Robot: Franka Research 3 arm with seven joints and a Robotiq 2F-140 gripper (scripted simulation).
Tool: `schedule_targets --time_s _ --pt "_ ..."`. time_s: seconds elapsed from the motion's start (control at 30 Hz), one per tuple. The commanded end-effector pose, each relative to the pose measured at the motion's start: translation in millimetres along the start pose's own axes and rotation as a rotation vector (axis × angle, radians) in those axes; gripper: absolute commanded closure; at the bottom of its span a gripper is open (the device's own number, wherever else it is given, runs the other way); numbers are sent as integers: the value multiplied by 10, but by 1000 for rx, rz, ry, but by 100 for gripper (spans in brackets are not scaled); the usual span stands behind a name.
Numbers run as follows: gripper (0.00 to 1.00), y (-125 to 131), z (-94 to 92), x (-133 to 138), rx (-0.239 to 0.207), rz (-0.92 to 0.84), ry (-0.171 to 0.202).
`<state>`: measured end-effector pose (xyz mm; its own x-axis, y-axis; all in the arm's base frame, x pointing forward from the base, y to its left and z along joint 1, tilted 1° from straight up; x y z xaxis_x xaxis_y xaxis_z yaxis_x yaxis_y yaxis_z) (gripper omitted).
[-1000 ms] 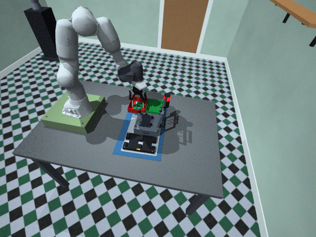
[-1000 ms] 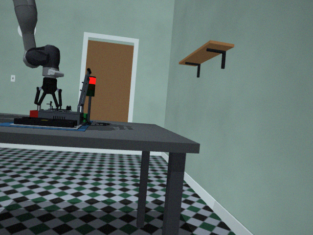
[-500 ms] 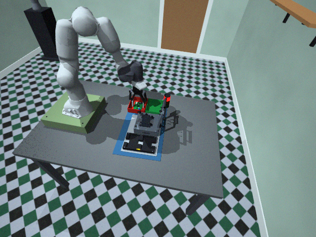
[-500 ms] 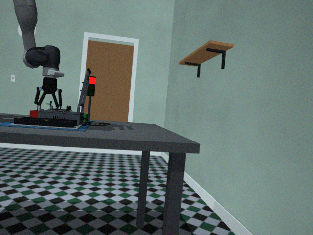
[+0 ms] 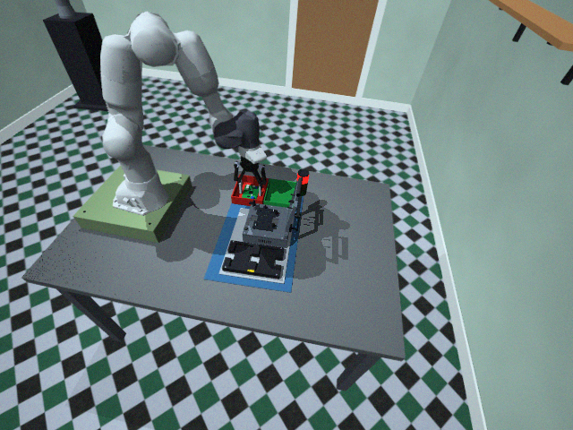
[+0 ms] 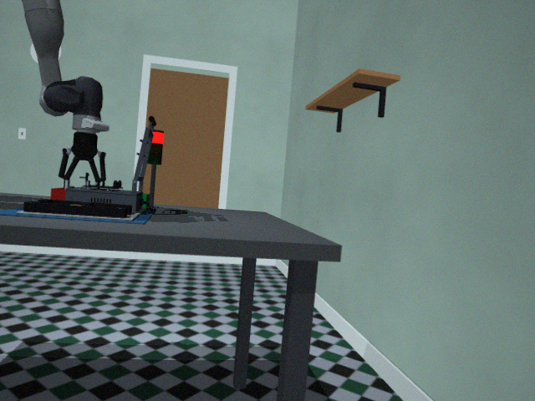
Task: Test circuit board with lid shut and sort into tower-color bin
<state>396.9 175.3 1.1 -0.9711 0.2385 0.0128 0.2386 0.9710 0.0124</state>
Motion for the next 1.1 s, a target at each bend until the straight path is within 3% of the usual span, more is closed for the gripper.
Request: schedule_targets --time_s 0.0,0.23,0.4,0.6,0.67,1.07 --pt "42 16 -3 -12 -2 4 -4" --pt "42 16 -29 -12 -2 4 -4" --pt "42 15 -170 -12 -2 4 -4" --pt "42 14 -507 -10 -2 4 -4" --pt "42 14 -507 -10 -2 4 -4" --pt "42 13 -1274 -8 -2 4 -4"
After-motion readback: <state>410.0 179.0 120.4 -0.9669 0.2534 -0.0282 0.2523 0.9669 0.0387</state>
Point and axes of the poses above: the point where the finger pads meet when closed, its own z axis out along the fingers, its own x axis across the jaws, y = z × x, the point moved 4 cm from there along -z, back along the fingers, and after that the axes turned 12 degrees about z, right-handed, at the moved point
